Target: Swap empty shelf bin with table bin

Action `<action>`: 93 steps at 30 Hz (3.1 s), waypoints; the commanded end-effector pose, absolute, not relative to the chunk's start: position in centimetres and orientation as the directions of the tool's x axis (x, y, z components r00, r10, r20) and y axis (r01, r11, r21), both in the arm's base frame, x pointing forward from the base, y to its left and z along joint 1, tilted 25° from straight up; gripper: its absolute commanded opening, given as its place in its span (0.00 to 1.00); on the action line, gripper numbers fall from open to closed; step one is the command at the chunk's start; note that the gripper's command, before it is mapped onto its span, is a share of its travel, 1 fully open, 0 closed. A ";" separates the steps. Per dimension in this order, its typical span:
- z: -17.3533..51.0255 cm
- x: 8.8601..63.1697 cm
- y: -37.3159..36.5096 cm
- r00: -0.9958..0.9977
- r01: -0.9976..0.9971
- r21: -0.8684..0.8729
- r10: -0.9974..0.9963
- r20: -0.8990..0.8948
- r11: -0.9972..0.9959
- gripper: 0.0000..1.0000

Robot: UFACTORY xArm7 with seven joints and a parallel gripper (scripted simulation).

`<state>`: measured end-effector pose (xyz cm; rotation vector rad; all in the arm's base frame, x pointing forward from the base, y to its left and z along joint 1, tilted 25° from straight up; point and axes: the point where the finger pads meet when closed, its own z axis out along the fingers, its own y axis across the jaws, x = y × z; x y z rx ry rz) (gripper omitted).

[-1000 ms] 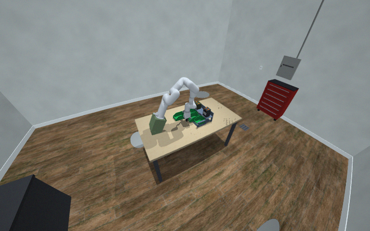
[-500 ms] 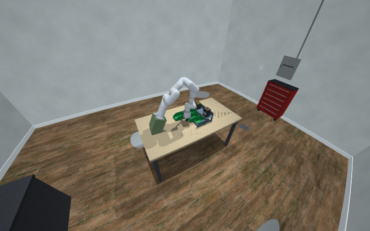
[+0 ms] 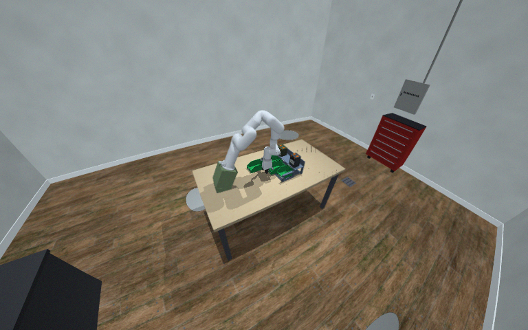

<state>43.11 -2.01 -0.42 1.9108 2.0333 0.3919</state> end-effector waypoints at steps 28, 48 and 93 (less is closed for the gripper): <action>0.4 44.7 -1.9 -0.052 0.908 0.413 0.998 -0.046 0.066 0.00; 0.5 44.9 -1.9 -0.052 0.908 0.413 0.998 -0.046 0.066 0.00; 2.5 49.4 -1.6 -0.052 0.908 0.413 0.998 -0.046 0.066 0.00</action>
